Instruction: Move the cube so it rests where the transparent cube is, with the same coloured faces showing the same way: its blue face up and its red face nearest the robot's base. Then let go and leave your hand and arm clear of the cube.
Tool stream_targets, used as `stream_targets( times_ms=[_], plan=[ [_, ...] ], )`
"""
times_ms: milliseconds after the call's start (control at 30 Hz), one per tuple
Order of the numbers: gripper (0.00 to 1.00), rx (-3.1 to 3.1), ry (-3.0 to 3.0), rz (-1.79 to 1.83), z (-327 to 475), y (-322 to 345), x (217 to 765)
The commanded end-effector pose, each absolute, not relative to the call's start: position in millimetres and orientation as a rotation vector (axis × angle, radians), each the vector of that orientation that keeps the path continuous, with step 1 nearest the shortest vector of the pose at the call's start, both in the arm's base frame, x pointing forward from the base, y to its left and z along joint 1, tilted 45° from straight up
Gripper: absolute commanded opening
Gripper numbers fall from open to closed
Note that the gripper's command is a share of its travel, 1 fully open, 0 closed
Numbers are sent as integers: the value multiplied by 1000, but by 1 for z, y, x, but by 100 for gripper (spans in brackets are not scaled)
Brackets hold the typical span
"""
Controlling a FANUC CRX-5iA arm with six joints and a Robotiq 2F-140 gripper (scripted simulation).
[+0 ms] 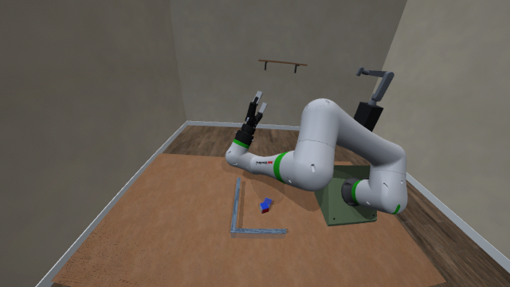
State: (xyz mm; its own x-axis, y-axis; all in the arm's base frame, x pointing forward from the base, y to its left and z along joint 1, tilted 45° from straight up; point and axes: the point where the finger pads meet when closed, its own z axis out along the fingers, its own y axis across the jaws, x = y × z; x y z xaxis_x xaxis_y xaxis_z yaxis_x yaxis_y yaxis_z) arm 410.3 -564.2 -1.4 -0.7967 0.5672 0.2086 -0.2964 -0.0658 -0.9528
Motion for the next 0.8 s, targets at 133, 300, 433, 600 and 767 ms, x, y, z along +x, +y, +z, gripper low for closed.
stream_targets(
  times_ms=[133, 300, 433, 600, 767],
  plan=[
    [100, -293, -1631, 1917, -1, -564, 410],
    [100, -293, -1631, 1917, -1, -564, 410],
    [100, -293, -1631, 1917, -1, -564, 410],
    [41, -293, -1631, 1917, -1, -564, 410],
    [41, -293, -1631, 1917, -1, -564, 410]
  ],
)
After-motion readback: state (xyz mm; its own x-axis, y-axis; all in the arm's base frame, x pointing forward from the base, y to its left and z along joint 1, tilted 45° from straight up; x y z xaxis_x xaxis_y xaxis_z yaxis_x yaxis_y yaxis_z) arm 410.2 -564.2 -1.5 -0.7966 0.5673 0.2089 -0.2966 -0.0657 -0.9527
